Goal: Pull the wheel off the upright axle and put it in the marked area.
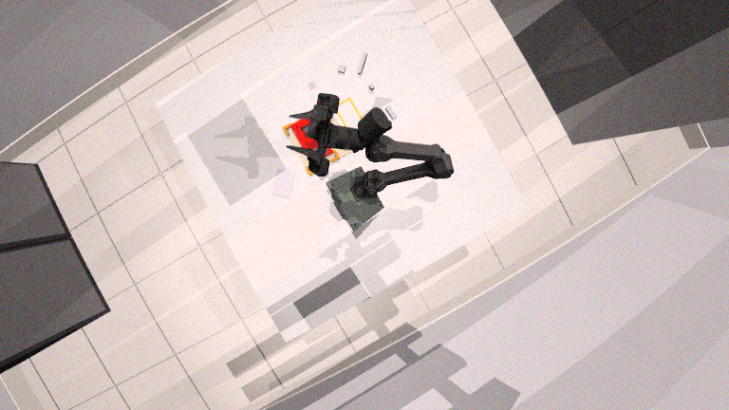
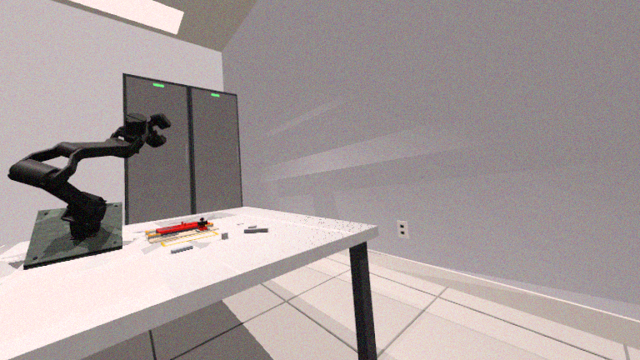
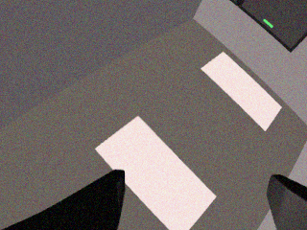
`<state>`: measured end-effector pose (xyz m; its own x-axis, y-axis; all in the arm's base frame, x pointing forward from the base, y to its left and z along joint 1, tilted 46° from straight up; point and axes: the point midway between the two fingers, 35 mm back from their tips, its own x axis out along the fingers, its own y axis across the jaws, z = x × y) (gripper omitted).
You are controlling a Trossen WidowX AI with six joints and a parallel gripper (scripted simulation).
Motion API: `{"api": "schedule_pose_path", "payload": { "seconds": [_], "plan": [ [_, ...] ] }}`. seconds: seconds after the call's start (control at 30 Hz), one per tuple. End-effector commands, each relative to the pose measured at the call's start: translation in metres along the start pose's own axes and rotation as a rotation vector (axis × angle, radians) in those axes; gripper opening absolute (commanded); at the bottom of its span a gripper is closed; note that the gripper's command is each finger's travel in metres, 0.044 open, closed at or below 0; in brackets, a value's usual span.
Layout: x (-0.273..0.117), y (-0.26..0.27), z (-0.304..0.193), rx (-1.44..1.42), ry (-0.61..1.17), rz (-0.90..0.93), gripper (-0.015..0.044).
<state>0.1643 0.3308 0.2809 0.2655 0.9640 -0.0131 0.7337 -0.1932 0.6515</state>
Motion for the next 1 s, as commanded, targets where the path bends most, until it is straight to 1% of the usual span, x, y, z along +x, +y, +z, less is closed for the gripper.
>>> {"api": "schedule_pose_path", "payload": {
  "seconds": [0.0, 0.1, 0.2, 0.37, 0.47, 0.6, 0.77, 0.97],
  "plan": [
    [0.013, 0.014, 0.057, 0.017, -0.256, 0.004, 0.0300],
    [0.014, 0.023, 0.101, 0.022, -0.447, 0.000, 0.0300],
    [0.006, 0.033, 0.145, 0.017, -0.633, -0.007, 0.0300],
    [-0.017, 0.043, 0.206, 0.018, -0.924, -0.057, 0.0300],
    [-0.038, 0.045, 0.240, 0.004, -1.113, -0.120, 0.0300],
    [-0.075, 0.047, 0.280, -0.018, -1.375, -0.248, 0.0300],
    [-0.127, 0.051, 0.313, -0.023, -1.676, -0.443, 0.0300],
    [-0.201, 0.065, 0.334, -0.033, -2.036, -0.813, 0.0300]
  ]
}}
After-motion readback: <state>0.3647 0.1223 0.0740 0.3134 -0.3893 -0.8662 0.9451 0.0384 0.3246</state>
